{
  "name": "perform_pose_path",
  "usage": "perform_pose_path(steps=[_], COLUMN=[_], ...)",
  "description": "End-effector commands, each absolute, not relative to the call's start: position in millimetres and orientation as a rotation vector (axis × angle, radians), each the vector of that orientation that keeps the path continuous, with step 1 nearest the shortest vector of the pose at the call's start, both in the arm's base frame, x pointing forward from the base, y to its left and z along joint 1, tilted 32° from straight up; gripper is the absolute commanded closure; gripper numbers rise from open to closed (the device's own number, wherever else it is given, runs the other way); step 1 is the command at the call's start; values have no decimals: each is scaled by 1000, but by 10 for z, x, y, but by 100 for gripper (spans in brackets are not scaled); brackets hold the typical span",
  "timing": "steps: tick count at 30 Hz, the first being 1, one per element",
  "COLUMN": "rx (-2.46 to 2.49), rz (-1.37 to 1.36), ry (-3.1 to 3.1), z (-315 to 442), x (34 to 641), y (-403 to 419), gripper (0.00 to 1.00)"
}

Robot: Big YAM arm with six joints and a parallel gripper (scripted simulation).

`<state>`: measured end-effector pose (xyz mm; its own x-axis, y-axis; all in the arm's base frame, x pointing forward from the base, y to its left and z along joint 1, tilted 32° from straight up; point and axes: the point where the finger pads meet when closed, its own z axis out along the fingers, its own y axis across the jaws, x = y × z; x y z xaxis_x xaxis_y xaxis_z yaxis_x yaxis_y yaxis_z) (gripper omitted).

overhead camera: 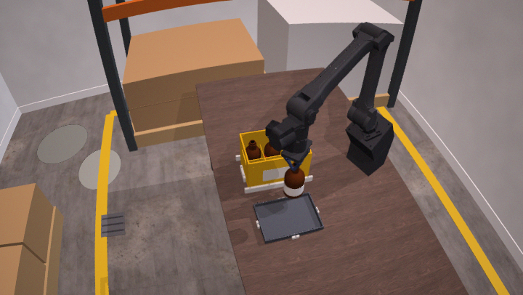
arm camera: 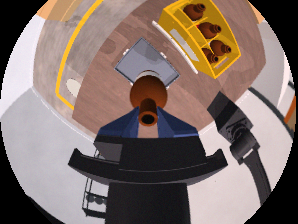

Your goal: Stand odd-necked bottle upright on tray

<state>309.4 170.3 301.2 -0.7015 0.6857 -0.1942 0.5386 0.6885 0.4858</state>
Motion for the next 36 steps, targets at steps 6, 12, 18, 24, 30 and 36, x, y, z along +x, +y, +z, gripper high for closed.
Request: perform_pose_path(steps=[6, 12, 18, 24, 30, 36], rx=[946, 945, 954, 957, 957, 956], rz=[612, 613, 584, 576, 574, 575], ry=[2500, 2498, 2521, 2526, 2525, 2526], z=[3130, 3120, 2967, 2844, 2768, 2631], x=[3074, 3091, 3180, 3232, 3279, 3354], y=[1702, 1707, 1746, 1756, 1767, 1805], gripper=[100, 100, 100, 100, 100, 100])
